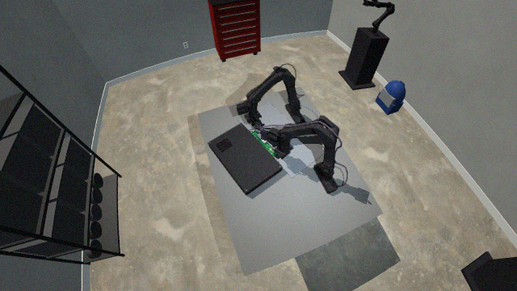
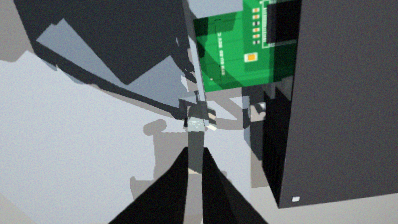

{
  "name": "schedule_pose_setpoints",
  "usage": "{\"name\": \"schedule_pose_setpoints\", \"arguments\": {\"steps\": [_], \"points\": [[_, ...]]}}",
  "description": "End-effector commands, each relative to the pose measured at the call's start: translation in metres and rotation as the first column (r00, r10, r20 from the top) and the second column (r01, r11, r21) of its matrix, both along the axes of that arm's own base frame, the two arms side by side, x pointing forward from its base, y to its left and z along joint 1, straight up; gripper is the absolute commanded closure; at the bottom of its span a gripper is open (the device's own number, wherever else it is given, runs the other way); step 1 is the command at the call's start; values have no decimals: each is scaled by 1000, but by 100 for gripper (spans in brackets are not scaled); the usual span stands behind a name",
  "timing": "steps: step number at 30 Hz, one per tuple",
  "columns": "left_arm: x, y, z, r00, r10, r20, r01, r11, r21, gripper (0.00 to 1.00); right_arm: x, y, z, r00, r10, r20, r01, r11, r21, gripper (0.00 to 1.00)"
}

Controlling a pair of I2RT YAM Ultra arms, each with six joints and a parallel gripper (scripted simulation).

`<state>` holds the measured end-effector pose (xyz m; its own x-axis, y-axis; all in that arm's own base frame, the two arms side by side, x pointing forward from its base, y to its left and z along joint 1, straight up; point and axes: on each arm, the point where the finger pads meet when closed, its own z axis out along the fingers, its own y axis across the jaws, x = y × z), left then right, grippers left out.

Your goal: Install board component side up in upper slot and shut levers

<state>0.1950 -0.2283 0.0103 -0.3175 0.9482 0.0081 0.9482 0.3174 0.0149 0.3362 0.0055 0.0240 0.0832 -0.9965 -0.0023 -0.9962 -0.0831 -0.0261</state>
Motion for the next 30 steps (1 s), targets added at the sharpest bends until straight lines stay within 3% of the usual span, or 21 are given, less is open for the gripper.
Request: {"name": "schedule_pose_setpoints", "arguments": {"steps": [1,7,23,30], "points": [[2,-2,5,1000,2,13,-1,1000,-19,97,3,0,1,999,53,-11,-53,999,4,96],[2,-2,5,1000,2,13,-1,1000,-19,97,7,0,1,988,155,-10,-155,988,1,96],[1,0,5,1000,-14,-4,14,1000,-16,97,5,-1,1,989,146,-22,-147,989,-7,96],[22,6,6,1000,-23,-16,23,1000,-11,97,22,6,2,987,154,-40,-155,988,-11,96]]}}
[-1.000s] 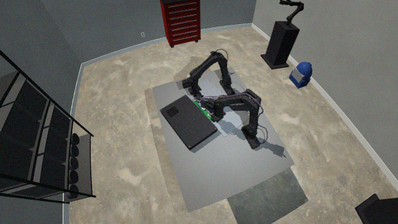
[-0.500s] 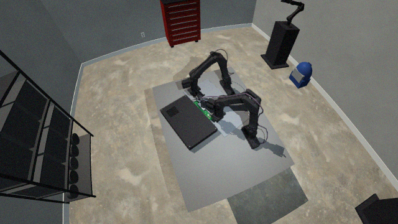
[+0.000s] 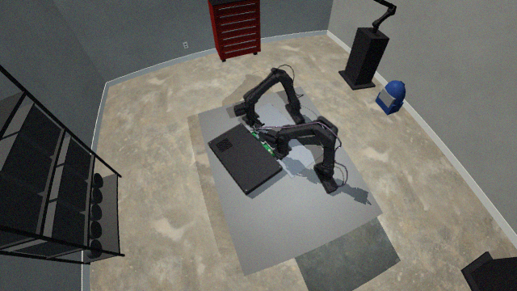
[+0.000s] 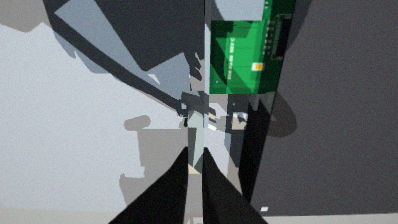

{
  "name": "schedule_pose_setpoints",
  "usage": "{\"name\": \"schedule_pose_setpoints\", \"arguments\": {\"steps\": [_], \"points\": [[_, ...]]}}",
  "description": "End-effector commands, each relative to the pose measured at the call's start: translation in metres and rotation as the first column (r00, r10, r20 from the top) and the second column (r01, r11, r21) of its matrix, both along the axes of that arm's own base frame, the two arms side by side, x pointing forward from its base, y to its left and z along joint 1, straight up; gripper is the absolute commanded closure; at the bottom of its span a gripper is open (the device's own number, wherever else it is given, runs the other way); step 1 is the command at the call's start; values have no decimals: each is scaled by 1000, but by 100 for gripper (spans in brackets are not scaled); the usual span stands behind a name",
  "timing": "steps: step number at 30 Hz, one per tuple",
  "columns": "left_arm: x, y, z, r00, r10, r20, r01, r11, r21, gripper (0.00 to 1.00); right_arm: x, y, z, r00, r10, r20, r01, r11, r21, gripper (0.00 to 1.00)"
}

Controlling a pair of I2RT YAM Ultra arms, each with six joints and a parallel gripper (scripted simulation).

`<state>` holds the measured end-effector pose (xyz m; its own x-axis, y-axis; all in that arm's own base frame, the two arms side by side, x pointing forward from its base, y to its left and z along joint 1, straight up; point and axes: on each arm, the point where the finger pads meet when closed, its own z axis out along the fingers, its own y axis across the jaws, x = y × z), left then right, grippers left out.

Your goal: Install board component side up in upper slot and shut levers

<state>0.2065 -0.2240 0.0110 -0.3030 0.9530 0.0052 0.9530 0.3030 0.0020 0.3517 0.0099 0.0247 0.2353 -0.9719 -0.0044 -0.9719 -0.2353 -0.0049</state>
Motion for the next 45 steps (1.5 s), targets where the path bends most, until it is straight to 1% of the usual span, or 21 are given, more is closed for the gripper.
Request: {"name": "schedule_pose_setpoints", "arguments": {"steps": [1,3,11,15,28,31,45], "points": [[13,2,6,1000,-3,-5,2,1000,-6,97,10,3,2,1000,3,-16,-3,1000,-14,96],[19,3,6,1000,20,-1,-20,1000,-7,97,18,5,2,1000,8,-8,-8,1000,-14,96],[20,3,8,1000,21,5,-21,1000,-11,97,19,3,2,1000,3,-8,-4,1000,-14,96],[20,3,7,997,73,-6,-73,997,-3,97,19,3,2,998,-58,-9,58,998,-18,96],[21,3,9,997,73,0,-73,997,-7,97,19,3,2,998,-58,-9,58,998,-18,96],[21,3,7,991,134,-2,-134,991,-2,97,20,4,3,995,-101,-6,101,995,-20,96],[19,1,7,991,136,-2,-136,991,0,97,22,4,3,994,-110,-1,110,994,-20,96]]}}
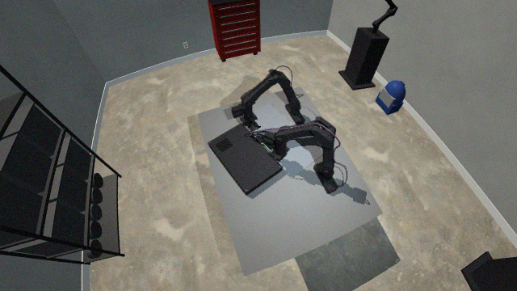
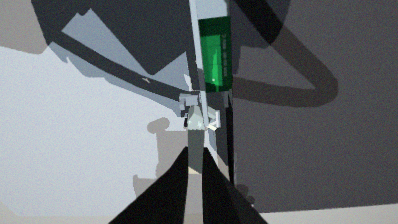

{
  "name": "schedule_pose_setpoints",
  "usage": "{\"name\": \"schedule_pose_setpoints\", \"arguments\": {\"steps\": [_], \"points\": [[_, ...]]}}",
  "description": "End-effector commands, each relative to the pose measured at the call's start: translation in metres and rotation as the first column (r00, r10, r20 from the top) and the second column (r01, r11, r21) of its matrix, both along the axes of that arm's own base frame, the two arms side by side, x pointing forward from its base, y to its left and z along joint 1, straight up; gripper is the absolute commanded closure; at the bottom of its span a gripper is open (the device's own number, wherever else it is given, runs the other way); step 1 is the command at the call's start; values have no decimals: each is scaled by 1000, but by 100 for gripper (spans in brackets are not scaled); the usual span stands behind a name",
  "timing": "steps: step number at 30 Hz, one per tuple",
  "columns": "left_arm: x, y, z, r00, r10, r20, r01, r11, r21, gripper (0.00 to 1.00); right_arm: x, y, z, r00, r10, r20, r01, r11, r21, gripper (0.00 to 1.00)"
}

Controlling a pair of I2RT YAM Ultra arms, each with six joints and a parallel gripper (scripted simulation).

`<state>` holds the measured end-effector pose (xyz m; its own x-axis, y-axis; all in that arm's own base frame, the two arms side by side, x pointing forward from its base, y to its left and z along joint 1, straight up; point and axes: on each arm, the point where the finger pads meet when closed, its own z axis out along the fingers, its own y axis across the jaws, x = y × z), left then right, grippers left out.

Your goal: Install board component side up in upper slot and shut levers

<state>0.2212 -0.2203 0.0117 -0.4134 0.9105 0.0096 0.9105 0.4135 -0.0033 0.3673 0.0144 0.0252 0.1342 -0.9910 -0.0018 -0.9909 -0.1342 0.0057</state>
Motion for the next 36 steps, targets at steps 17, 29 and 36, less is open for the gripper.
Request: {"name": "schedule_pose_setpoints", "arguments": {"steps": [17,29,36], "points": [[6,-3,8,997,71,15,-71,997,-1,97,8,-1,3,998,-61,30,61,998,-14,96],[0,-3,7,973,231,14,-231,973,3,97,2,0,4,975,-218,34,218,976,-11,96],[0,-3,7,973,231,14,-231,973,3,97,2,0,4,975,-219,34,219,976,-11,96]]}}
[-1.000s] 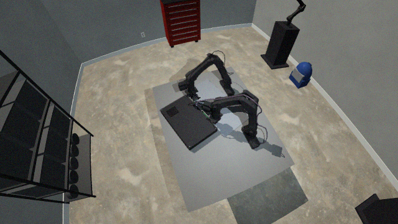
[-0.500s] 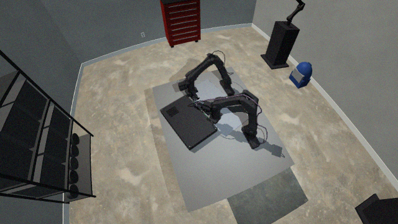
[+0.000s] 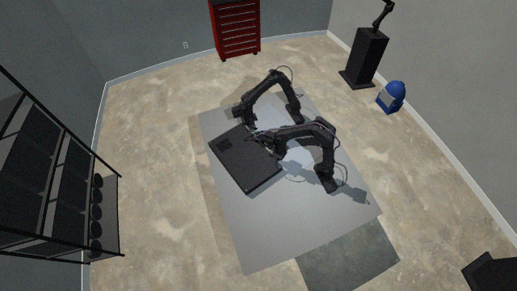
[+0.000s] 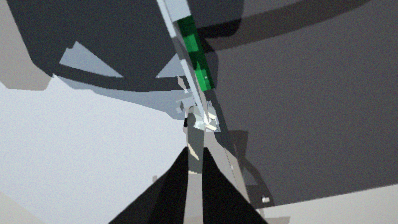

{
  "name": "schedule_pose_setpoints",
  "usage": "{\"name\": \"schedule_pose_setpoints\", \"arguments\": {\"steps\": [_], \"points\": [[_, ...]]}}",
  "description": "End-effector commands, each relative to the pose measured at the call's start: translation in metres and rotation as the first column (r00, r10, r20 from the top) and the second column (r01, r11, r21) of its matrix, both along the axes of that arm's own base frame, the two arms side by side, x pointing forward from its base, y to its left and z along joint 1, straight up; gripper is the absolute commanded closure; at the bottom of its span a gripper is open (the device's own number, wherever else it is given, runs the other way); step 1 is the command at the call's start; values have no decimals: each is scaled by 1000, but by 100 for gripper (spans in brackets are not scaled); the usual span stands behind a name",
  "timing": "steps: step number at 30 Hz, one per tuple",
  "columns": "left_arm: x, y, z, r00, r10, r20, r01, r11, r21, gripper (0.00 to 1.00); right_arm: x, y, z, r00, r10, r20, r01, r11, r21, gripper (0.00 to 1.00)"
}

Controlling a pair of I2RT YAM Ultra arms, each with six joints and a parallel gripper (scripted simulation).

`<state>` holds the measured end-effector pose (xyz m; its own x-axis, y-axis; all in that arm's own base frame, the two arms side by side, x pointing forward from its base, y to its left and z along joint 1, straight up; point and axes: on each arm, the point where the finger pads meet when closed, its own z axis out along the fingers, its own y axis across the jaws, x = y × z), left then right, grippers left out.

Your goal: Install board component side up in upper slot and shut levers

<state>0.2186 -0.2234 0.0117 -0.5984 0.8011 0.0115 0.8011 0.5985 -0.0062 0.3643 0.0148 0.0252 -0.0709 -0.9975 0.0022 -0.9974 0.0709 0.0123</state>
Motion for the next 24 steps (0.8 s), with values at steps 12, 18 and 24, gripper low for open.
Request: {"name": "schedule_pose_setpoints", "arguments": {"steps": [12,18,24], "points": [[0,-2,8,983,182,20,-182,983,5,97,4,0,4,986,-163,46,164,986,-10,96],[1,-7,9,975,221,24,-221,975,-2,97,0,3,4,976,-213,43,213,977,1,96],[0,-8,8,963,270,23,-270,963,-1,97,-3,4,4,960,-278,43,278,961,3,96]]}}
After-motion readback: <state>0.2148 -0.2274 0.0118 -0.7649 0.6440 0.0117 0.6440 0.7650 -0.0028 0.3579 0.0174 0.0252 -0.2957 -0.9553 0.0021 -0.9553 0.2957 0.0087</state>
